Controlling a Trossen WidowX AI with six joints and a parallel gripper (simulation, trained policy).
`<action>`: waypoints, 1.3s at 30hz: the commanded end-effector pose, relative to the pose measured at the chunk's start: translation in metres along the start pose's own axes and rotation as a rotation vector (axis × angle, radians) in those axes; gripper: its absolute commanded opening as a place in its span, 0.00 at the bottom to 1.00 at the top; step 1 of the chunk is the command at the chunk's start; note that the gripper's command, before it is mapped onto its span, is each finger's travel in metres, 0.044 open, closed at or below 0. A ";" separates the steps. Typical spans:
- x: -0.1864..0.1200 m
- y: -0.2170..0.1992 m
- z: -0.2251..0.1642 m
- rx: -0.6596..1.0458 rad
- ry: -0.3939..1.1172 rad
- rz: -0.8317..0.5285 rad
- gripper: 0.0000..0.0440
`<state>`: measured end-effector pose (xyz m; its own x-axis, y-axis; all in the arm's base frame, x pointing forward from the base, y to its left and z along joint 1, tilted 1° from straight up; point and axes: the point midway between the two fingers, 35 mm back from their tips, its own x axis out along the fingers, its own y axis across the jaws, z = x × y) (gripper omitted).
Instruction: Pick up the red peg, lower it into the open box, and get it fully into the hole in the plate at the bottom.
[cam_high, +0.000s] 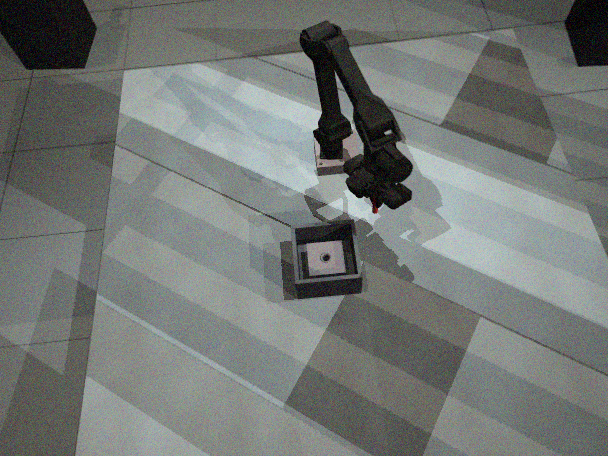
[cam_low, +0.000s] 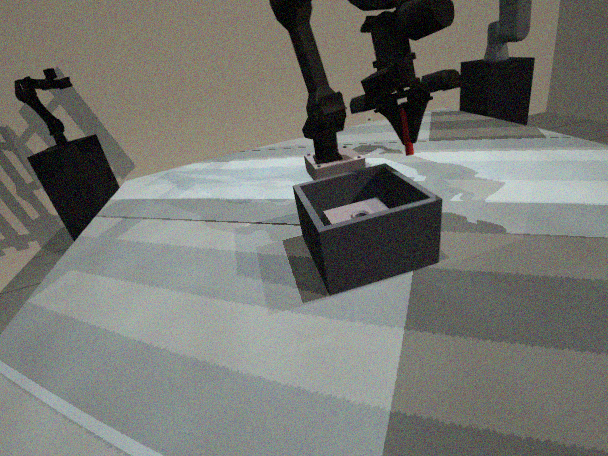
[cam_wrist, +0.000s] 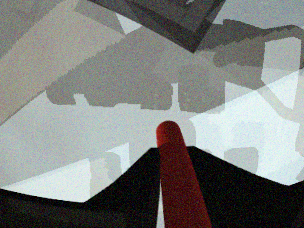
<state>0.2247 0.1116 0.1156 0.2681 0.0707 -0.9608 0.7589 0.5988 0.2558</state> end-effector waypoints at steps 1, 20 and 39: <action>-0.011 0.007 0.019 -0.004 -0.041 0.017 0.00; -0.008 0.015 0.100 0.086 -0.145 0.019 0.00; 0.021 0.012 0.150 0.160 -0.145 0.000 0.03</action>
<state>0.3225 0.0055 0.1178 0.3457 -0.0583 -0.9365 0.8386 0.4671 0.2804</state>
